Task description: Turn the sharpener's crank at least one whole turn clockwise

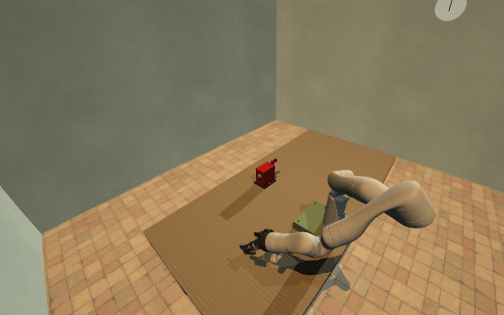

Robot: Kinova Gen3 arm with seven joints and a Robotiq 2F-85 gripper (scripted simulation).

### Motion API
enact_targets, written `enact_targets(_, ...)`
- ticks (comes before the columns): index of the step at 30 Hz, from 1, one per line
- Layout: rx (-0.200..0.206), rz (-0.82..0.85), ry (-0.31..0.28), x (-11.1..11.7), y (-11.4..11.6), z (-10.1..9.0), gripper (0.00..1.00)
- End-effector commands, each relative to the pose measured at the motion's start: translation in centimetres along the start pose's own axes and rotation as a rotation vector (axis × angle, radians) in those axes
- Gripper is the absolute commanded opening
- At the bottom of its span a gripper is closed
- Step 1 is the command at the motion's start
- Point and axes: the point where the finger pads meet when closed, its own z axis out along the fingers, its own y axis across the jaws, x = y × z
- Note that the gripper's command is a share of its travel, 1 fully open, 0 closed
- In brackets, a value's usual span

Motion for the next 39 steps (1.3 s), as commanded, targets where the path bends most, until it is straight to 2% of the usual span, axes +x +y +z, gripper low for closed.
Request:
enact_targets(1, -0.013, -0.024, 0.009, -0.9, 1.1, 1.2, 1.0)
enact_targets(7, -0.05, -0.105, 0.034, -2.7, 3.5, 4.4, 1.0)
enact_targets(13, -0.102, -0.222, 0.062, -5.6, 5.9, 8.9, 1.0)
enact_targets(15, -0.102, -0.222, 0.062, -5.6, 5.9, 8.9, 1.0)
enact_targets(22, -0.17, -0.404, 0.091, -10.9, 7.2, 15.8, 1.0)
enact_targets(25, -0.199, -0.497, 0.104, -13.5, 6.8, 18.9, 1.0)
enact_targets(26, -0.199, -0.497, 0.104, -13.6, 6.7, 19.0, 1.0)
enact_targets(29, -0.226, -0.597, 0.119, -16.3, 5.4, 22.2, 1.0)
enact_targets(32, -0.226, -0.597, 0.119, -16.4, 5.4, 22.3, 1.0)
enact_targets(36, -0.258, -0.738, 0.146, -20.1, 2.2, 26.4, 1.0)
enact_targets(39, -0.272, -0.81, 0.164, -22.0, -0.2, 28.3, 1.0)
